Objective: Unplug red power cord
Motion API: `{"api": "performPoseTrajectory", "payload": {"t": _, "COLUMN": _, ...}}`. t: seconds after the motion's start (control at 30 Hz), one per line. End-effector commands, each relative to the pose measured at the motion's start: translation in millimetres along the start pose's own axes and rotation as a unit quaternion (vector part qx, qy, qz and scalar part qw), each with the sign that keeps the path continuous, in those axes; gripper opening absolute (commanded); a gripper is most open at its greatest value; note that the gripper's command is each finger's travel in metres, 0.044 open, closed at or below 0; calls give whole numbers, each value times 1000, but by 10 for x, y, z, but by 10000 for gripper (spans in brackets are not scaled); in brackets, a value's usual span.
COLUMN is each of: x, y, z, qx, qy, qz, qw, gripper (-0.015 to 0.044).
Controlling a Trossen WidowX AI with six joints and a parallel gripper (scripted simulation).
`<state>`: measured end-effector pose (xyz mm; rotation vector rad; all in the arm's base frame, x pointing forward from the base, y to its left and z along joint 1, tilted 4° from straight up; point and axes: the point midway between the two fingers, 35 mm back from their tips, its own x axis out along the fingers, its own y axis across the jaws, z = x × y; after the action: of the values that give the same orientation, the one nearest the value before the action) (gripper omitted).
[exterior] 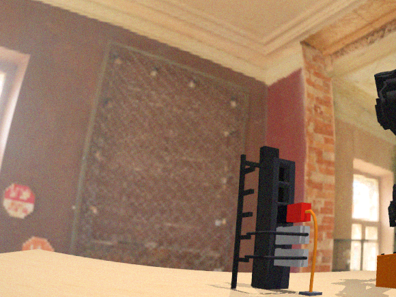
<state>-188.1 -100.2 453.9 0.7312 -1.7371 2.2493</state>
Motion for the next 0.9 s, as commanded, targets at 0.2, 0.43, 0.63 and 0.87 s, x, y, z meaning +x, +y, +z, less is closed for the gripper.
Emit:
{"api": "performPoseTrajectory", "payload": {"t": 0.2, "x": -95, "y": 61, "z": 727, "qx": 41, "qy": -143, "qz": 54, "qw": 987, "gripper": 160}}
{"api": "performPoseTrajectory", "payload": {"t": 0.43, "x": -297, "y": 51, "z": 1227, "qx": 67, "qy": -243, "qz": 88, "qw": 964, "gripper": 160}}
{"api": "performPoseTrajectory", "payload": {"t": 0.63, "x": -547, "y": 3, "z": 1617, "qx": 87, "qy": -326, "qz": 115, "qw": 934, "gripper": 160}}
{"api": "performPoseTrajectory", "payload": {"t": 0.87, "x": -954, "y": -102, "z": 2041, "qx": 107, "qy": -426, "qz": 145, "qw": 886, "gripper": 160}}
